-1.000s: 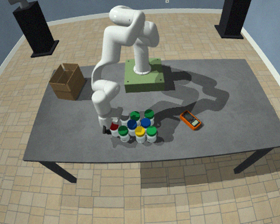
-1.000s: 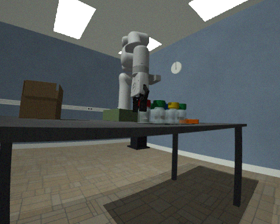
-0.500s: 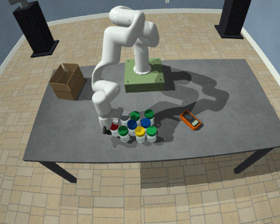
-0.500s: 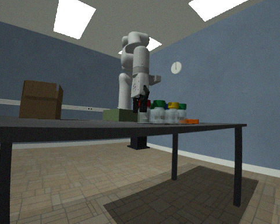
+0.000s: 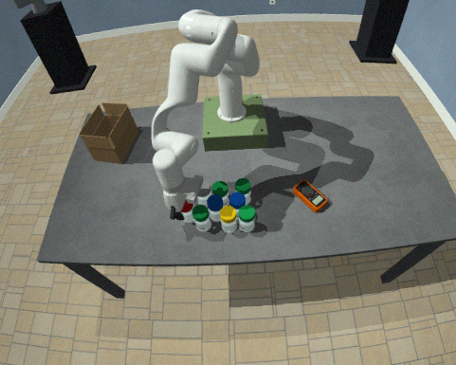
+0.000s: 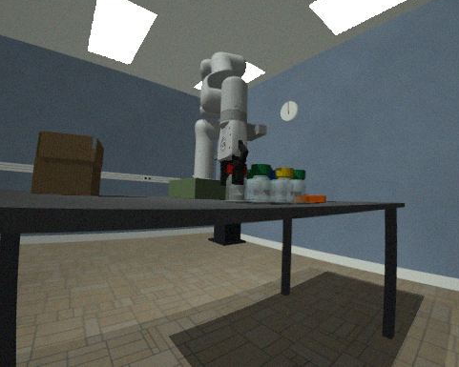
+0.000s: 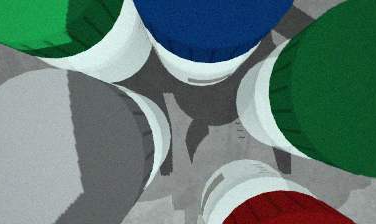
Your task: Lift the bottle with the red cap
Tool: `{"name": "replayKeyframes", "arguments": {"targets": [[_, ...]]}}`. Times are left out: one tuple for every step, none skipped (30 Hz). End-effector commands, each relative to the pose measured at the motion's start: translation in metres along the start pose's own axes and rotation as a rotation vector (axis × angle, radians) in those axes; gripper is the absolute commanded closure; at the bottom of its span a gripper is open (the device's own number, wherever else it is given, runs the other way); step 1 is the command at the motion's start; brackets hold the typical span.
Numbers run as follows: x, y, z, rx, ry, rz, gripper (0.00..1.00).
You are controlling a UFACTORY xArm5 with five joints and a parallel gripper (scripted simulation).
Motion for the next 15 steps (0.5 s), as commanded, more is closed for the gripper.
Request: {"name": "replayKeyframes", "arguments": {"targets": [[-0.0036,0.0007,0.0009,0.004,-0.001,0.0,0.21],[-0.0043,0.0006,0.0008,0.004,-0.001,0.0,0.21],[-0.005,0.0005,0.0007,0.004,-0.001,0.0,0.21],[-0.0057,0.0004,0.0007,0.004,-0.001,0.0,0.21],[-0.0064,0.0003,0.0006,0.004,-0.001,0.0,0.21],[-0.0071,0.0002,0.0005,0.004,-0.001,0.0,0.21],[-0.0085,0.0,0.0003,0.004,-0.001,0.0,0.21],[-0.0085,0.0,0.0003,0.004,-0.001,0.0,0.21],[-0.0085,0.0,0.0003,0.004,-0.001,0.0,0.21],[-0.0098,-0.0002,0.0002,0.004,-0.001,0.0,0.21],[-0.0104,-0.0002,0.0001,0.004,-0.001,0.0,0.21],[-0.011,-0.0003,0.0001,0.004,-0.002,0.0,0.21],[-0.0115,-0.0004,0.0,0.004,-0.002,0.0,0.21],[-0.012,-0.0004,0.0,0.004,-0.002,0.0,0.21],[-0.0124,-0.0005,-0.0001,0.004,-0.002,0.0,0.21]]}}
Point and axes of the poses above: the point where the finger pads meet when closed, its own z axis back along the fingers, its own y axis across the jaws, x = y × z, the point moved 5 cm from there along z, back along the fingers, and after that the axes turned 8 degrees about -z, right-handed, at the moved point
